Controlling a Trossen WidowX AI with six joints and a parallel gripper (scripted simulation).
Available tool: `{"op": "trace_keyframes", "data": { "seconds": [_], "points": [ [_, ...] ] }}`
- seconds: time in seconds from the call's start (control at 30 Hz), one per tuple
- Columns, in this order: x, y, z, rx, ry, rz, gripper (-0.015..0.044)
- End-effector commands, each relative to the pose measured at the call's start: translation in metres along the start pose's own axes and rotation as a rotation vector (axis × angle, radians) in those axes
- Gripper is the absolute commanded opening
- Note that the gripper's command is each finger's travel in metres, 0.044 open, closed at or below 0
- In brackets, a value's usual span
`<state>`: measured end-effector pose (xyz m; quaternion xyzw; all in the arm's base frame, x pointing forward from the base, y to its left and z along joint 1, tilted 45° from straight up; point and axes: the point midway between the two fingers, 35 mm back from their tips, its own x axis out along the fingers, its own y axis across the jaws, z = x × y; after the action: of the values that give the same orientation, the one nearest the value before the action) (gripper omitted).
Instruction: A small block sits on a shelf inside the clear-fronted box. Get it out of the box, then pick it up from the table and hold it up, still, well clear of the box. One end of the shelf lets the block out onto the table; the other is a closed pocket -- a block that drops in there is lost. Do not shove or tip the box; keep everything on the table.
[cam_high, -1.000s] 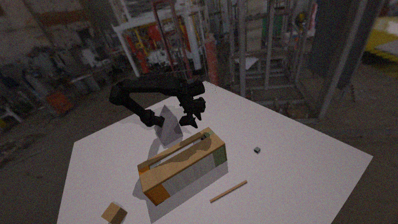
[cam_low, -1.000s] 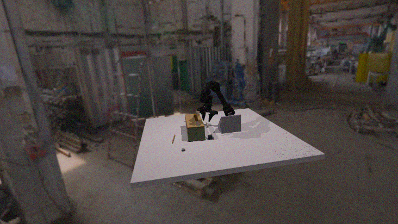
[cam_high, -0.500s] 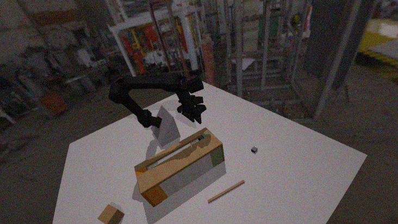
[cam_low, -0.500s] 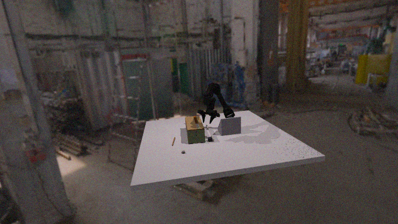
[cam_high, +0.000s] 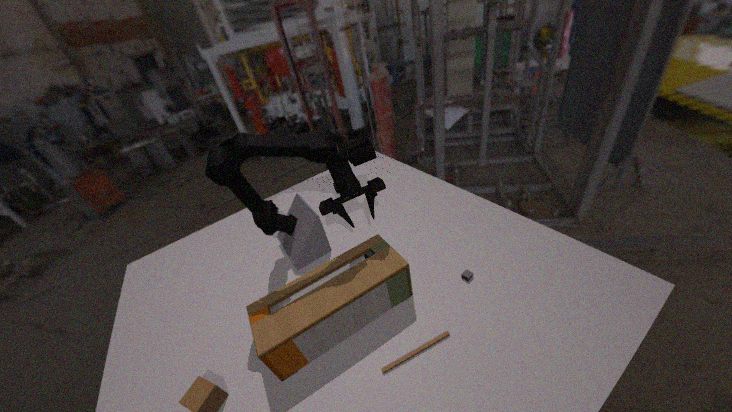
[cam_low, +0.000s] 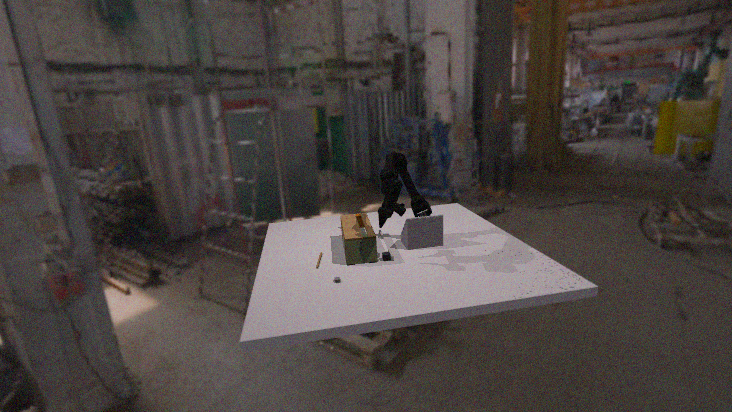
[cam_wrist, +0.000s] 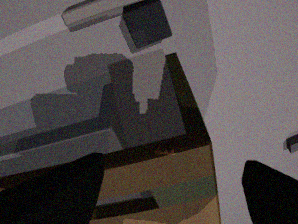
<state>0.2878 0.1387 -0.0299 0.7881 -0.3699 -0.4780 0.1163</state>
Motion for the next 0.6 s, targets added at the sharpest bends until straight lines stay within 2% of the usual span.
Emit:
{"op": "trace_keyframes", "data": {
  "seconds": [0.0,0.3,0.5,0.57],
  "points": [
    [0.001,-0.003,0.005,-0.313,0.035,0.023,0.0285],
    [0.003,-0.003,0.006,-0.313,0.035,0.023,0.0285],
    [0.078,0.009,0.038,-0.313,0.036,0.024,0.0285],
    [0.086,0.012,0.043,-0.312,0.037,0.026,0.0285]
  ]
}}
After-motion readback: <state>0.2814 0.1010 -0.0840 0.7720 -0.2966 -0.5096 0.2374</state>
